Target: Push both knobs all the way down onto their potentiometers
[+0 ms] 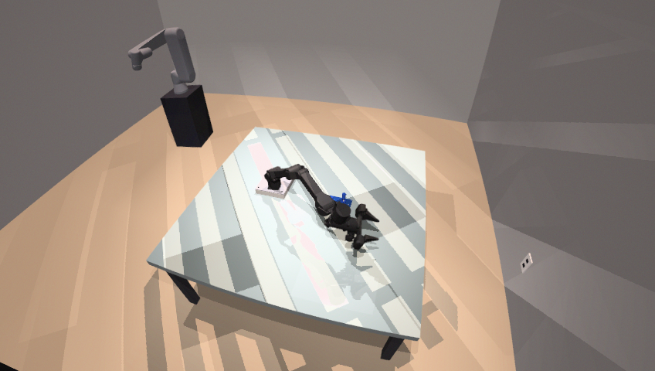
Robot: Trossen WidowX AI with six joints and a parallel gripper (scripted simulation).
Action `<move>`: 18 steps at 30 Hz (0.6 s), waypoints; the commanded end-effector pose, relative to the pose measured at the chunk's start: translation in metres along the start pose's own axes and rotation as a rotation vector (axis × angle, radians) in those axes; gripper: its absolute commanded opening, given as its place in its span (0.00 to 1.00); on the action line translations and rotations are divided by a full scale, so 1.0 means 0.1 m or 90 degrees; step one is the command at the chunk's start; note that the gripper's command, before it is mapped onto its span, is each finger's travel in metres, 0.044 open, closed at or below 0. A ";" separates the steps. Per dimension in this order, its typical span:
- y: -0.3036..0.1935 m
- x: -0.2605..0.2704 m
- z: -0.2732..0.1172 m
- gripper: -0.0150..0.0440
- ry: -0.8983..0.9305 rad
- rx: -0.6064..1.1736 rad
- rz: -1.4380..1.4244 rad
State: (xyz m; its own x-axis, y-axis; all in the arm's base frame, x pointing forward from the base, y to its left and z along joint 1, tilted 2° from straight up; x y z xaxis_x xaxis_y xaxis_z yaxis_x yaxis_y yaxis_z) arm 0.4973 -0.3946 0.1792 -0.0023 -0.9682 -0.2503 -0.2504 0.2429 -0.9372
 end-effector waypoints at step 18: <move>0.12 -0.36 0.11 0.25 0.005 -0.085 -0.253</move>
State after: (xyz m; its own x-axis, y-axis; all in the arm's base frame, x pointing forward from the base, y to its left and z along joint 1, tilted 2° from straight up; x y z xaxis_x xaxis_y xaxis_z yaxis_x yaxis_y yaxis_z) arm 0.5044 -0.3644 0.1765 0.0816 -0.9955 0.0483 -0.3331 -0.0729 -0.9401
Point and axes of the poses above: the point midway between the two fingers, 35 mm back from their tips, its own z axis out along the fingers, its own x axis across the jaws, y = z × x, the point moved 3 cm from there along -z, back along the fingers, and after that the axes turned 2 degrees about z, right-handed, at the moved point
